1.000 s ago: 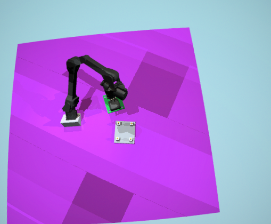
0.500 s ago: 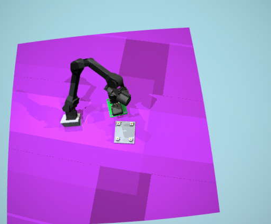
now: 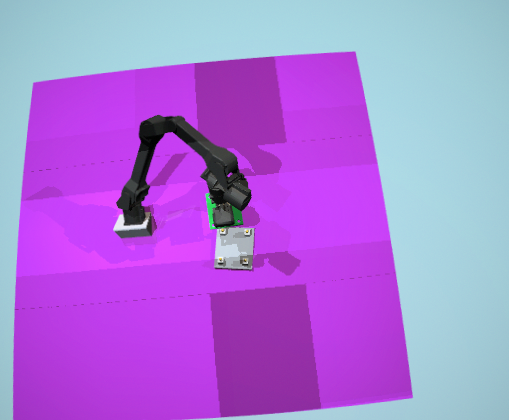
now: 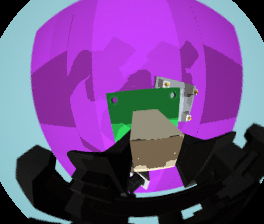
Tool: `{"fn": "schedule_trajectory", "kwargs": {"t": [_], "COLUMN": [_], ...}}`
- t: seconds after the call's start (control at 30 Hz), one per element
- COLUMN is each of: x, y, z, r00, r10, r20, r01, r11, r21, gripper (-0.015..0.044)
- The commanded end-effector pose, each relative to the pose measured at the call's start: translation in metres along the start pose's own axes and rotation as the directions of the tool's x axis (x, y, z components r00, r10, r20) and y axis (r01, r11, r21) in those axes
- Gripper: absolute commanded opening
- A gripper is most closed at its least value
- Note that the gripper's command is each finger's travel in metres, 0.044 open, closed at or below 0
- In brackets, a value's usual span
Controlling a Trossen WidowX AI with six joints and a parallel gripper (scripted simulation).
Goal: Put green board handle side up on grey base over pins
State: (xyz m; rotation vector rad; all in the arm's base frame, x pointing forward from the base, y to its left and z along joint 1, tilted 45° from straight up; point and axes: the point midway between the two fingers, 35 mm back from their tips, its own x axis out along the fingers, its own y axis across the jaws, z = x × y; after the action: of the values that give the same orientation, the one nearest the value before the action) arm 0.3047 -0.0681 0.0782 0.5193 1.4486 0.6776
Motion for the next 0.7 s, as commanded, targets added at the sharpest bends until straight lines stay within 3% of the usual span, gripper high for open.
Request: {"fn": "schedule_trajectory", "kwargs": {"t": [0.0, 0.67], "x": [0.001, 0.004], "y": [-0.011, -0.061], "z": [0.002, 0.011], "r00": [1.000, 1.000], "r10": [-0.003, -0.002], "r20": [-0.003, -0.001], "r01": [0.003, 0.002], "r11": [1.000, 0.993], "r21": [0.026, 0.122], "gripper": [0.0000, 0.0000]}}
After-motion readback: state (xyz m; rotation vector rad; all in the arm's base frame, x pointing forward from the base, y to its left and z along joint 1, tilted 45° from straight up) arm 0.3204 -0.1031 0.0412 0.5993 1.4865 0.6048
